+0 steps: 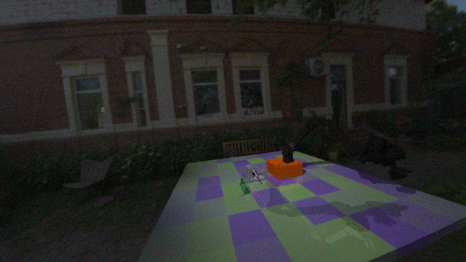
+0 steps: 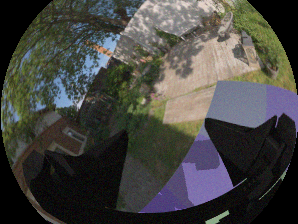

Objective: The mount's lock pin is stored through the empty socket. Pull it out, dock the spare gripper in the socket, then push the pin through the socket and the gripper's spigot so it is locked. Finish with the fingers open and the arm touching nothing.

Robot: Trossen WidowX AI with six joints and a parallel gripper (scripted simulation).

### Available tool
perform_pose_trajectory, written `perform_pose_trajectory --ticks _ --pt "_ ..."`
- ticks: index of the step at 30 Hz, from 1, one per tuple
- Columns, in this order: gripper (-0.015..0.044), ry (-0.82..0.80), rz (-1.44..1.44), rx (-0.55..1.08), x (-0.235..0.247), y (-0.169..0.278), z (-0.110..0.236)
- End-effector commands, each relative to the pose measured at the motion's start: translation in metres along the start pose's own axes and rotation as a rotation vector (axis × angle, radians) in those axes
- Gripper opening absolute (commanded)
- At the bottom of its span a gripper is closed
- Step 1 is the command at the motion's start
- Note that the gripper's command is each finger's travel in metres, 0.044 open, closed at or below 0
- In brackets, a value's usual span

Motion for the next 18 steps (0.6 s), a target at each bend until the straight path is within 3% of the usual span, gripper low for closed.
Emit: perform_pose_trajectory --ticks 1,4,18 --pt "0.0374 0.003 0.0 0.0 -0.001 0.0 0.001" --pt "0.03 0.053 0.004 -0.004 -0.014 -0.007 0.015" --pt "0.03 0.531 0.037 0.032 -0.111 -0.044 0.176"
Point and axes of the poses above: the point midway between the two fingers, 35 mm back from their tips, its own z axis back along the fingers, its own x axis across the jaws, y = z × x, the point moved 10 cm from there along z, back along the fingers, and after that the axes turned 9 degrees about z, right-handed, at the moved point
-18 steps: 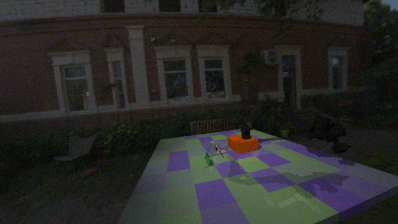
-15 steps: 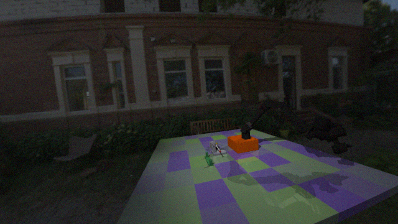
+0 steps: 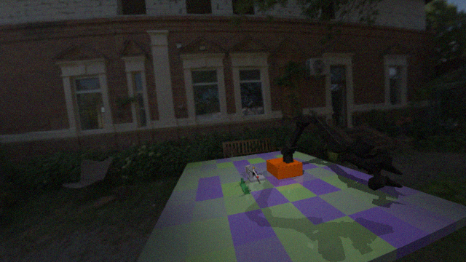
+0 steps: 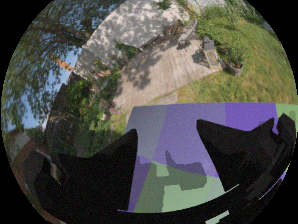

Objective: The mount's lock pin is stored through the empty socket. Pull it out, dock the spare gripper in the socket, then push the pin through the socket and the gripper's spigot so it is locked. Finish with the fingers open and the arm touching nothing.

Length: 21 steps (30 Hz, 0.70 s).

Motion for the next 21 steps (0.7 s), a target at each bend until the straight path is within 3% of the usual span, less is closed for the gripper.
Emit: perform_pose_trajectory --ticks 1,11,21 --pt "0.03 0.136 0.023 0.028 -0.038 -0.004 0.037" --pt "0.03 0.444 0.055 0.167 -0.118 0.002 0.151" --pt "0.03 0.653 0.038 0.386 -0.156 0.032 0.274"
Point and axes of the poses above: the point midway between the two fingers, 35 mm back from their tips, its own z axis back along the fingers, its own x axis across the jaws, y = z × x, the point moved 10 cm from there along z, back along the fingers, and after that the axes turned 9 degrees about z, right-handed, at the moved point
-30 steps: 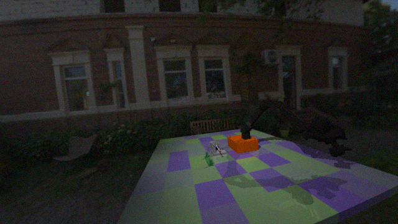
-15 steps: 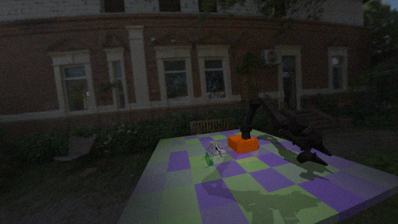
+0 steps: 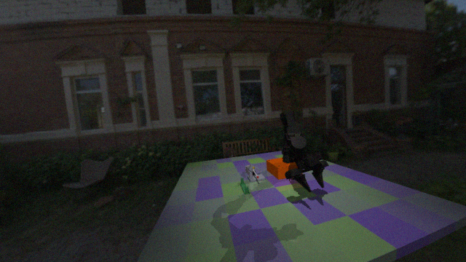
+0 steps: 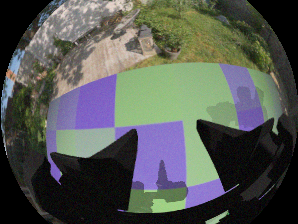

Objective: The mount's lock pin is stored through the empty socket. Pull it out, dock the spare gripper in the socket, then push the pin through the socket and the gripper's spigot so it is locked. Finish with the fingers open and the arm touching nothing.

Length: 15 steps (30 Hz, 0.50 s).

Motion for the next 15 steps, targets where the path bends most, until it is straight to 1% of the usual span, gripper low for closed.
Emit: perform_pose_trajectory --ticks 1,8,15 --pt "0.03 0.065 0.01 0.097 -0.031 0.028 0.031" --pt "0.03 0.122 0.01 0.279 -0.07 0.082 0.089" --pt "0.03 0.112 0.0 0.456 -0.087 0.138 0.15"
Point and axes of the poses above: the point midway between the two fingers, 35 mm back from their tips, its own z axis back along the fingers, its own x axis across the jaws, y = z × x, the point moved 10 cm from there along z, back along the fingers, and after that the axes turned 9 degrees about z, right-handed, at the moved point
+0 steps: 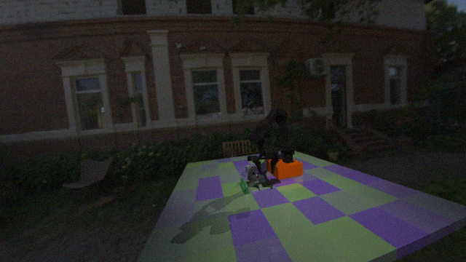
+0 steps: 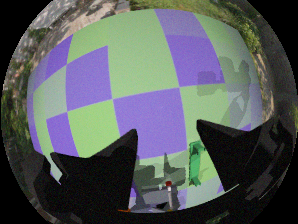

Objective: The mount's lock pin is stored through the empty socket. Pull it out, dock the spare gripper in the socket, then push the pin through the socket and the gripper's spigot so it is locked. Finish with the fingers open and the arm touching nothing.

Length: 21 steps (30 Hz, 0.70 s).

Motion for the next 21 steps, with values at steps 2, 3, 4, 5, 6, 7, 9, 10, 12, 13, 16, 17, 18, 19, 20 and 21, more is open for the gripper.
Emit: perform_pose_trajectory --ticks 2,3,4,5,6,7,9,10,12,13,16,17,18,19,20,21 --pt "0.03 -0.024 0.008 0.122 -0.009 0.052 0.027" --pt "0.03 -0.033 0.008 0.144 -0.01 0.062 0.033" --pt "0.03 -0.044 0.009 0.166 -0.01 0.072 0.038" --pt "0.03 -0.056 0.009 0.187 -0.01 0.082 0.044" --pt "0.03 -0.069 0.01 0.208 -0.009 0.092 0.049" --pt "0.03 -0.082 0.011 0.226 -0.008 0.101 0.054" --pt "0.03 -0.103 0.012 0.251 -0.006 0.114 0.062" --pt "0.03 -0.11 0.012 0.259 -0.005 0.118 0.065" --pt "0.03 -0.116 0.012 0.266 -0.005 0.122 0.067" --pt "0.03 -0.117 0.012 0.266 -0.004 0.122 0.067" --pt "0.03 -0.117 0.012 0.266 -0.004 0.123 0.065" --pt "0.03 -0.117 0.012 0.266 -0.004 0.124 0.06" --pt "0.03 -0.117 0.012 0.266 -0.004 0.125 0.054" --pt "0.03 -0.117 0.012 0.266 -0.003 0.127 0.046" --pt "0.03 -0.117 0.012 0.266 -0.002 0.13 0.036" --pt "0.03 -0.117 0.012 0.266 0.0 0.133 0.026"
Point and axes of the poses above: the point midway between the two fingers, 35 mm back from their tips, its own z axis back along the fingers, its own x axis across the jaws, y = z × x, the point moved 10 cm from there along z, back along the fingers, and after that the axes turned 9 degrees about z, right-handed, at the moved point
